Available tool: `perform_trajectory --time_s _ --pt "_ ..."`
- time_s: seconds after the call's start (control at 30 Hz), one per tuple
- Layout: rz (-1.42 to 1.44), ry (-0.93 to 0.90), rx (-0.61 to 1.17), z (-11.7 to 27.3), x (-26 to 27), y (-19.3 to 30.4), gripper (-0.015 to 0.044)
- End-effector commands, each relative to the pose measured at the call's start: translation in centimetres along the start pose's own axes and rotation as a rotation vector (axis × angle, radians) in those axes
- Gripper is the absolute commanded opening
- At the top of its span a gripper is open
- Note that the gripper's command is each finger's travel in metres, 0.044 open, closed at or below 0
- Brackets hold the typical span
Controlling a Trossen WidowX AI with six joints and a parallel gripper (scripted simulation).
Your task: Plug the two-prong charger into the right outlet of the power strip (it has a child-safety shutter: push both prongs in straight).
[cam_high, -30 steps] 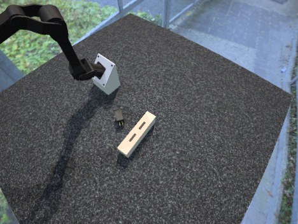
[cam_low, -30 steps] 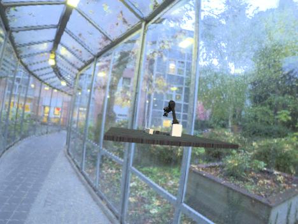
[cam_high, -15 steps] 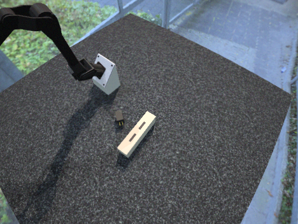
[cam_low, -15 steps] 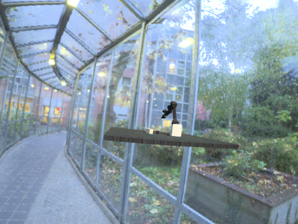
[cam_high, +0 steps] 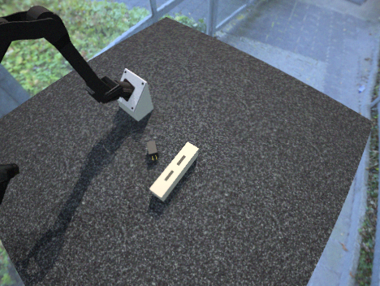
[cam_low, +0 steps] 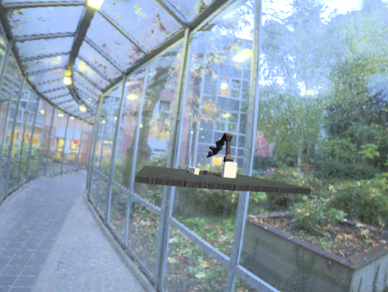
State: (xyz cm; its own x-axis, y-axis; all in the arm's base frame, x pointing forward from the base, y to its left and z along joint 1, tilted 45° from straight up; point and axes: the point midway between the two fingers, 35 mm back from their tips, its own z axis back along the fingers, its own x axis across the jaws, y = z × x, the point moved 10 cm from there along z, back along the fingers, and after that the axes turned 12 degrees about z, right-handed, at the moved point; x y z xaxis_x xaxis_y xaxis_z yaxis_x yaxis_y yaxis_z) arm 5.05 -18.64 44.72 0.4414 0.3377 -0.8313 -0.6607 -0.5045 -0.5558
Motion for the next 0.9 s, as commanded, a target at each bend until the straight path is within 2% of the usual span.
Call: perform_trajectory --time_s 0.0,0.87 --pt "-0.081 -0.055 0.022 -1.2 1.3 0.4 0.044" --pt "-0.422 -0.351 0.191 -6.3 9.3 0.1 0.044"
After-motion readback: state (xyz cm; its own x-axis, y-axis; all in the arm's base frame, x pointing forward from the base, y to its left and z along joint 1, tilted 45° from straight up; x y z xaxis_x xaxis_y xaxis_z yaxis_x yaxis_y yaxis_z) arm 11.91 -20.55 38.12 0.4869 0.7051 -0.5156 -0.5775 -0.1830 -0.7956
